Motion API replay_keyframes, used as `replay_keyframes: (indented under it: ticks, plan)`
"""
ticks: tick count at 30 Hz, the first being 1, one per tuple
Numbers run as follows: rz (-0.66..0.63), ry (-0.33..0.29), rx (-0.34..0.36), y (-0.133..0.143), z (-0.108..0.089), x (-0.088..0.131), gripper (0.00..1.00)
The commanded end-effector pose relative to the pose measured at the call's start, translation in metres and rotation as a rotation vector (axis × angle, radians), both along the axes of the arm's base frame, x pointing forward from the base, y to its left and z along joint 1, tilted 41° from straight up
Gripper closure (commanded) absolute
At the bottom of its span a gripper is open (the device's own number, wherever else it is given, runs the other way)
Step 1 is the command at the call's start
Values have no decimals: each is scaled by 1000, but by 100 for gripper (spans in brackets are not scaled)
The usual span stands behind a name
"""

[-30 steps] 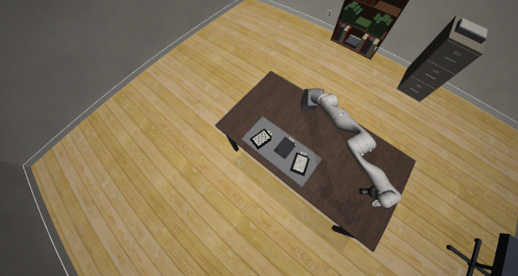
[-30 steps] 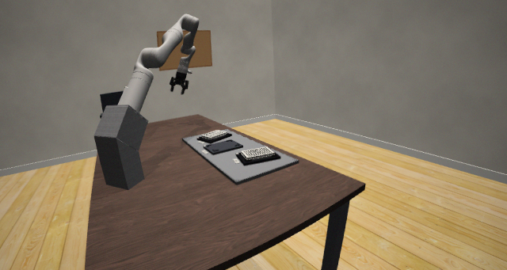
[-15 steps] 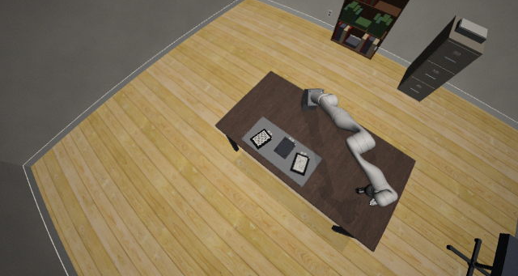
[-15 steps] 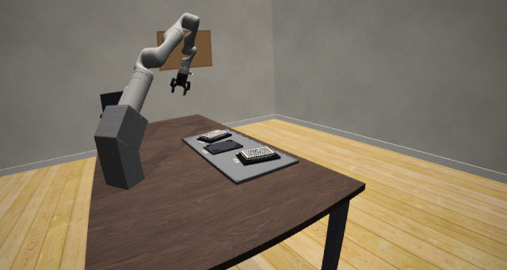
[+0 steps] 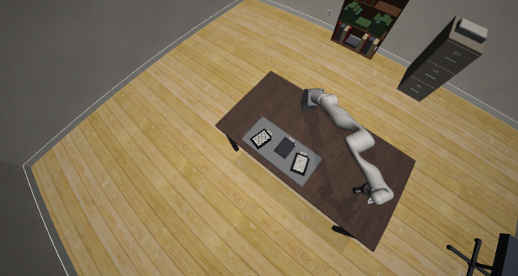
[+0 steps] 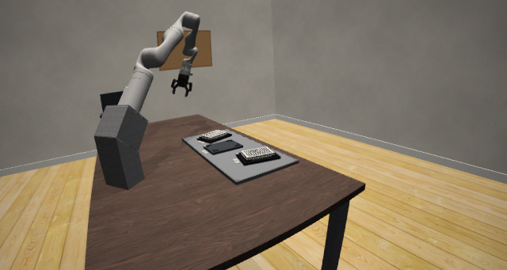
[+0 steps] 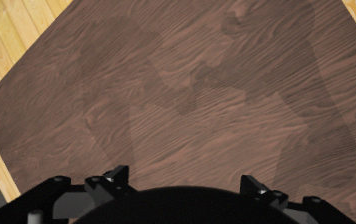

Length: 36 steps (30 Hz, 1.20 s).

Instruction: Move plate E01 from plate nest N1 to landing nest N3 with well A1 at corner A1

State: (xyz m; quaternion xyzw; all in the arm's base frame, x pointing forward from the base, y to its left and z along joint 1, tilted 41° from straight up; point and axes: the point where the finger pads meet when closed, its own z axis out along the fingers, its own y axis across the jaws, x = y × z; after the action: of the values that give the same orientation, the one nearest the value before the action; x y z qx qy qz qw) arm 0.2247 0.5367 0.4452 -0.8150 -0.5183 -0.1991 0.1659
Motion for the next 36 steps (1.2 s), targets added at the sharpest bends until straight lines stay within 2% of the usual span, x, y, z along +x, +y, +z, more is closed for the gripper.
replay_keyframes:
  ticks: [1,36]
  plan:
    - [10,-12,-5,-5,-1,4,0]
    - [256,-177,-97,-41,-34,29,0]
